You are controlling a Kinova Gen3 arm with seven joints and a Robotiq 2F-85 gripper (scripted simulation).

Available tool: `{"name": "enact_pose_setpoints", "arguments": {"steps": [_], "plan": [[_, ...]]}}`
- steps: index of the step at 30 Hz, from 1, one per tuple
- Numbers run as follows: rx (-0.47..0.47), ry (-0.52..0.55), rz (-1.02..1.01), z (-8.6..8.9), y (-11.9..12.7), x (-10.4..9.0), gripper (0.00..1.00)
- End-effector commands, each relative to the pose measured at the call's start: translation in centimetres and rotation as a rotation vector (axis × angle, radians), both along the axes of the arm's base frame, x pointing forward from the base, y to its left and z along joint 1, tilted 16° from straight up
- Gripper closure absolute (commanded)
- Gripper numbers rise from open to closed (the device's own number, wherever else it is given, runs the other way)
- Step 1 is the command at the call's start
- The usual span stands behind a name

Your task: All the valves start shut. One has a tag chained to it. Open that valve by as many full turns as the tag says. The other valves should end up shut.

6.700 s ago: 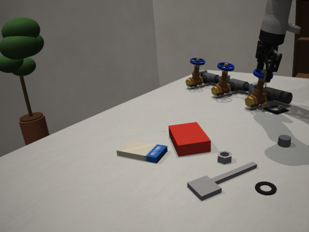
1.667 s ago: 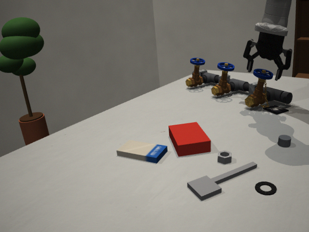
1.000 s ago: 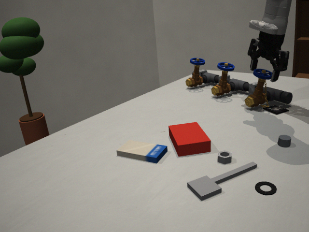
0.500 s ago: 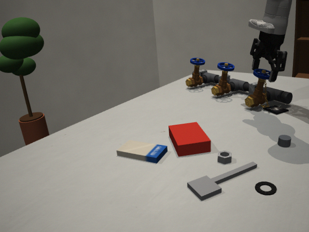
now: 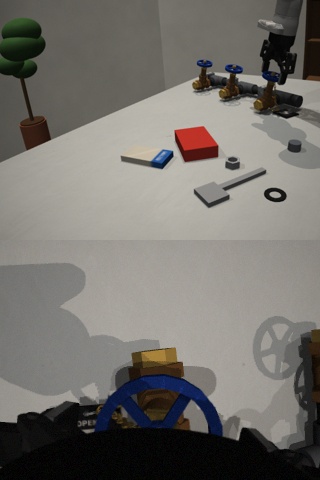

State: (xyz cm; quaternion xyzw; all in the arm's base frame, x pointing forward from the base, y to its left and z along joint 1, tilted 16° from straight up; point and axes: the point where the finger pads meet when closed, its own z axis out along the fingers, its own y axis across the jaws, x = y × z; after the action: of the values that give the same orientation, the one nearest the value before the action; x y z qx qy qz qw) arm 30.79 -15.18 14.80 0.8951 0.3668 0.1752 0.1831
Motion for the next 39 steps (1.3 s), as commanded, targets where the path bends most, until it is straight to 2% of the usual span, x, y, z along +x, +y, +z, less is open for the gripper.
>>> {"name": "enact_pose_setpoints", "arguments": {"steps": [1, 2, 39], "plan": [[0.001, -0.003, 0.0, 0.03, -0.02, 0.01, 0.0], [0.001, -0.003, 0.0, 0.03, -0.02, 0.01, 0.29], [-0.008, 0.001, 0.018, 0.03, -0.02, 0.01, 0.29]]}}
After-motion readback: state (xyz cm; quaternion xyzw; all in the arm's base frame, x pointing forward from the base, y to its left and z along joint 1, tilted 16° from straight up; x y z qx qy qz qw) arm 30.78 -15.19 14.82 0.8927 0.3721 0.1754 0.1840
